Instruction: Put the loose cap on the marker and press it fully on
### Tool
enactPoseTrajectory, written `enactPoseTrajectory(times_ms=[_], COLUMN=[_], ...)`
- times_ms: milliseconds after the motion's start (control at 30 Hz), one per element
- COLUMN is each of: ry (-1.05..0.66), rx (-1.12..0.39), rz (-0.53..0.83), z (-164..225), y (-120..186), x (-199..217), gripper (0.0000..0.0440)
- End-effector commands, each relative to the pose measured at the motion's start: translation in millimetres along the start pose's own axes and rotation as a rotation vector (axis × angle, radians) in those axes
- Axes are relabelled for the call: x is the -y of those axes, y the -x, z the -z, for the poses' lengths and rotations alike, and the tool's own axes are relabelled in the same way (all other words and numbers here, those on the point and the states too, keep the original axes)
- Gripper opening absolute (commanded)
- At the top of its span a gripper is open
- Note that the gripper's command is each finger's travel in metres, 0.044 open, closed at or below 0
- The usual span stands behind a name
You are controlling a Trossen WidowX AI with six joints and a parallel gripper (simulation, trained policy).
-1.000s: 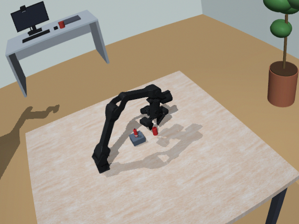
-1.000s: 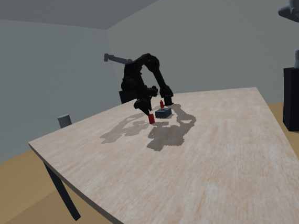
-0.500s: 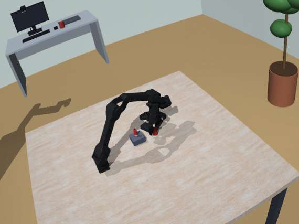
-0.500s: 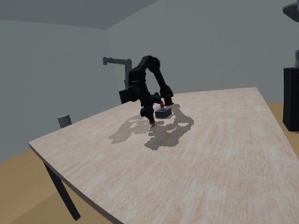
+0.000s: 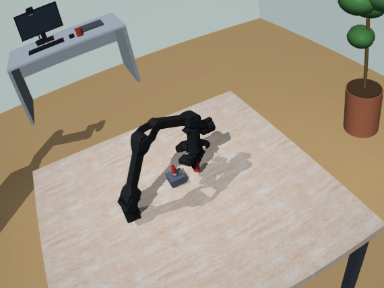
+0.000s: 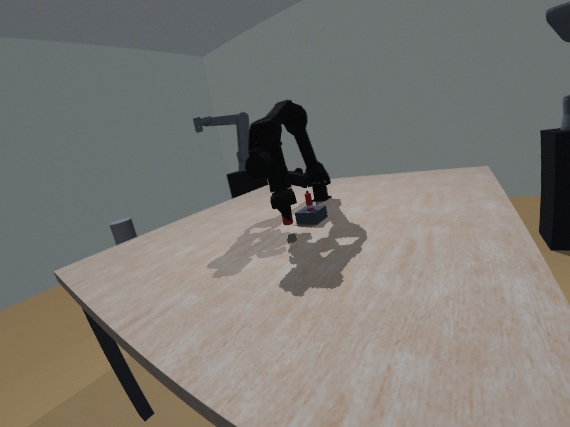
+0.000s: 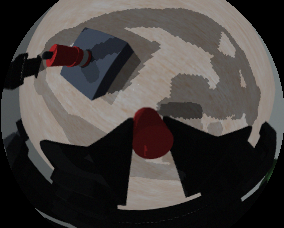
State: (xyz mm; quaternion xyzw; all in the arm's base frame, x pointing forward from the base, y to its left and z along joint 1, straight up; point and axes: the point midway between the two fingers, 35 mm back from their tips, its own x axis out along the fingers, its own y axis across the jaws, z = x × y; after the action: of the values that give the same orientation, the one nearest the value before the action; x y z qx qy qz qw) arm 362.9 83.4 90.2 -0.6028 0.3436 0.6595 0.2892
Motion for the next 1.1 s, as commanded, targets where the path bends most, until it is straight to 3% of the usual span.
enactPoseTrajectory(times_ms=[0, 433, 1067], ry=[0.030, 0.096, 0.190], rx=[-0.023, -0.022, 0.023], rz=[0.022, 0.051, -0.005], z=[-1.2, -17.0, -56.6], y=[16.3, 55.6, 73.8], x=[-2.9, -20.5, -65.0], gripper=[0.0066, 0.0059, 0.0025])
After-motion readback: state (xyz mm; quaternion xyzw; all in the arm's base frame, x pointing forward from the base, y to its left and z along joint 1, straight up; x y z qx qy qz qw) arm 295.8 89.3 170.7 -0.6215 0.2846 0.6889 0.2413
